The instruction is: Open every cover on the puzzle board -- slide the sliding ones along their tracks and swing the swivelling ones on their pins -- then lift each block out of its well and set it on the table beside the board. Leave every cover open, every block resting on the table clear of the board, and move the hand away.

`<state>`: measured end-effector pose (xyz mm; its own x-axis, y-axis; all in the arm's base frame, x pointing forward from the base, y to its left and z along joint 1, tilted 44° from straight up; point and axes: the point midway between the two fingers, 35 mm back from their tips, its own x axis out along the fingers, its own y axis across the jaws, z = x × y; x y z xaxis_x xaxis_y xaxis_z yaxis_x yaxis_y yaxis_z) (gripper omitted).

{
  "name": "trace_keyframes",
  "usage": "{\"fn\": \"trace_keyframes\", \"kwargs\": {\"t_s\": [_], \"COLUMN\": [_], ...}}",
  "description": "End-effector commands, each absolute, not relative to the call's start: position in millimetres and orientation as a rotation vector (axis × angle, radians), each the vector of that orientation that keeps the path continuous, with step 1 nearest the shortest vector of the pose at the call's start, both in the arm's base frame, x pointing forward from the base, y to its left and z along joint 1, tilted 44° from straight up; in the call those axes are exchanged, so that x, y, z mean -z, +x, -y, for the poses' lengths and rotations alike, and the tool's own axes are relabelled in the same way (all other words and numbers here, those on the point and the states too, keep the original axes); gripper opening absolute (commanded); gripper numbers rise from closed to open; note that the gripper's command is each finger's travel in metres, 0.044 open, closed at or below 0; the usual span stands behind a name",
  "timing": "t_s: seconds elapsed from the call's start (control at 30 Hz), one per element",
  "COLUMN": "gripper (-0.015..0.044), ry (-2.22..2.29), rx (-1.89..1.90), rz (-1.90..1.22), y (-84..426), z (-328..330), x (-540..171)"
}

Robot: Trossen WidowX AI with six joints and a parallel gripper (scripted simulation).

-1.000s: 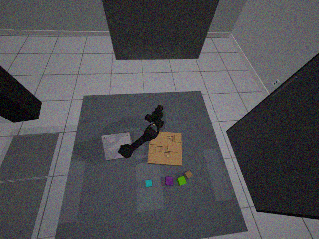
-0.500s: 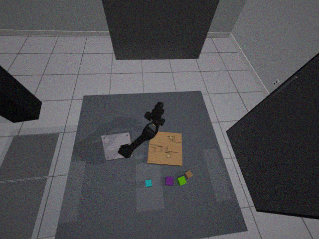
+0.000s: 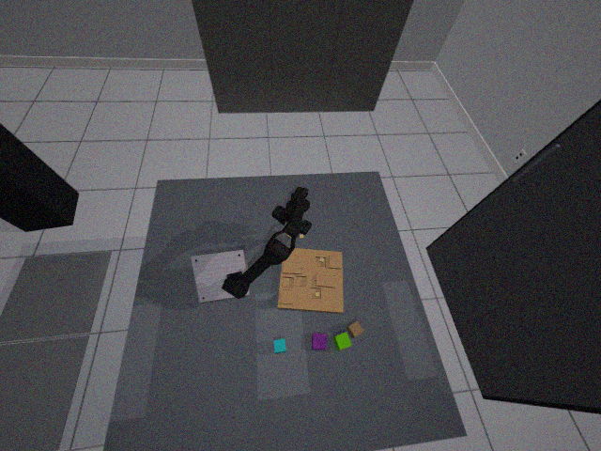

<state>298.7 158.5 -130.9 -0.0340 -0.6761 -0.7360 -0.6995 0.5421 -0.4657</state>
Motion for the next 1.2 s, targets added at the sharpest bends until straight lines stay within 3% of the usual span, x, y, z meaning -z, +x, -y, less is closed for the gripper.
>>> {"fn": "trace_keyframes", "kwargs": {"t_s": [0.0, 0.4, 1.17], "gripper": [0.0309, 0.0000, 0.0000], "ry": [-0.994, -0.278, 1.043], "rx": [0.148, 0.847, 1.701], "rz": [-1.700, -1.374, -0.223], "y": [310, 354, 415], "z": [-151, -118, -32], "x": [123, 90, 21]}}
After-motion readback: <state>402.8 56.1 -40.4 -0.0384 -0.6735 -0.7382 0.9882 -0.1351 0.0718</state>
